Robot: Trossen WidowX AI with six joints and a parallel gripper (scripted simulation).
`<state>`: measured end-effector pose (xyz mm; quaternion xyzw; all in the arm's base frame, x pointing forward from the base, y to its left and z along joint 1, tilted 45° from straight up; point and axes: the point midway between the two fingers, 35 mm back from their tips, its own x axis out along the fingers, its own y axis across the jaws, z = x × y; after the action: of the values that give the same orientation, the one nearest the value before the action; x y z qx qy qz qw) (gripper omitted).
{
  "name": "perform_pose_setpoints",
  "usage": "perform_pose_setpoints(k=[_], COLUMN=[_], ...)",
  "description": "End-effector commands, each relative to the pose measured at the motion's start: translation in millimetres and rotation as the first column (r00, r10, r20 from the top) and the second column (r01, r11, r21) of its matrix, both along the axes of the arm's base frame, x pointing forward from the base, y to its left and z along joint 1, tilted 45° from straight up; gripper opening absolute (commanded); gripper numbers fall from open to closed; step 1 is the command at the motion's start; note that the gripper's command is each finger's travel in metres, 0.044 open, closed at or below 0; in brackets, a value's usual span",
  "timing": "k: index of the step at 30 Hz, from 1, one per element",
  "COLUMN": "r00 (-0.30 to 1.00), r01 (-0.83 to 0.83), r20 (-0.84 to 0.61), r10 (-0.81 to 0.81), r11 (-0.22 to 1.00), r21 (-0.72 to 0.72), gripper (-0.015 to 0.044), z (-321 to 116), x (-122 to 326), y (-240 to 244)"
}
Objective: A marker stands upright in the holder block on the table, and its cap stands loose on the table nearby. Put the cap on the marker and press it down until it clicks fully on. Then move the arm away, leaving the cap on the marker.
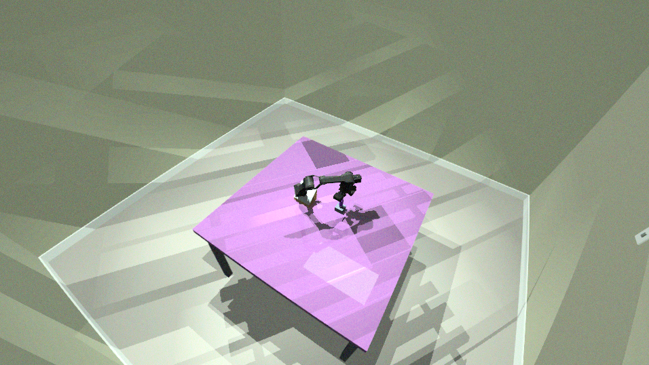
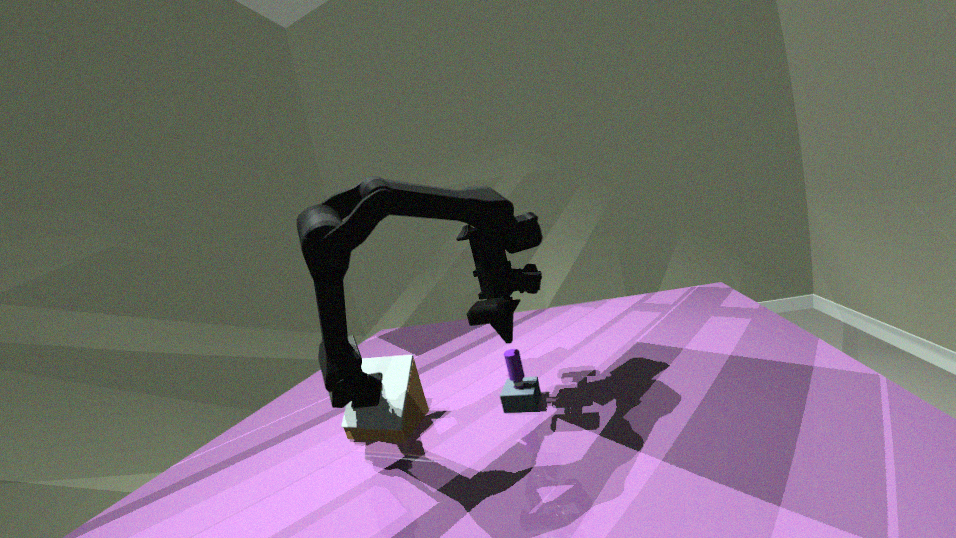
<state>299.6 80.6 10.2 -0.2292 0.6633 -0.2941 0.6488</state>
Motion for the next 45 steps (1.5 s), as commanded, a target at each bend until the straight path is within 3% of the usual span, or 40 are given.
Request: perform_pose_setpoints(k=[1, 25, 32, 37, 45], r00=[1.000, 1.000, 1.000, 1.000, 1.000], r01=[-0.002, -0.003, -0.003, -0.003, -0.003], r20=[-0.001, 0.006, 0.002, 0.001, 0.001], r10=[0.002, 0.003, 0.003, 0.003, 0.003], r11=[1.000, 1.000, 1.000, 1.000, 1.000], r21=[-0.004, 0.002, 0.005, 0.004, 0.004], gripper=[0.0000, 0.0000, 0.0000, 0.0000, 0.0210], z=[-4, -17, 40, 47, 47], x=[0, 0, 5, 4, 4], y=[-6, -15, 39, 45, 45])
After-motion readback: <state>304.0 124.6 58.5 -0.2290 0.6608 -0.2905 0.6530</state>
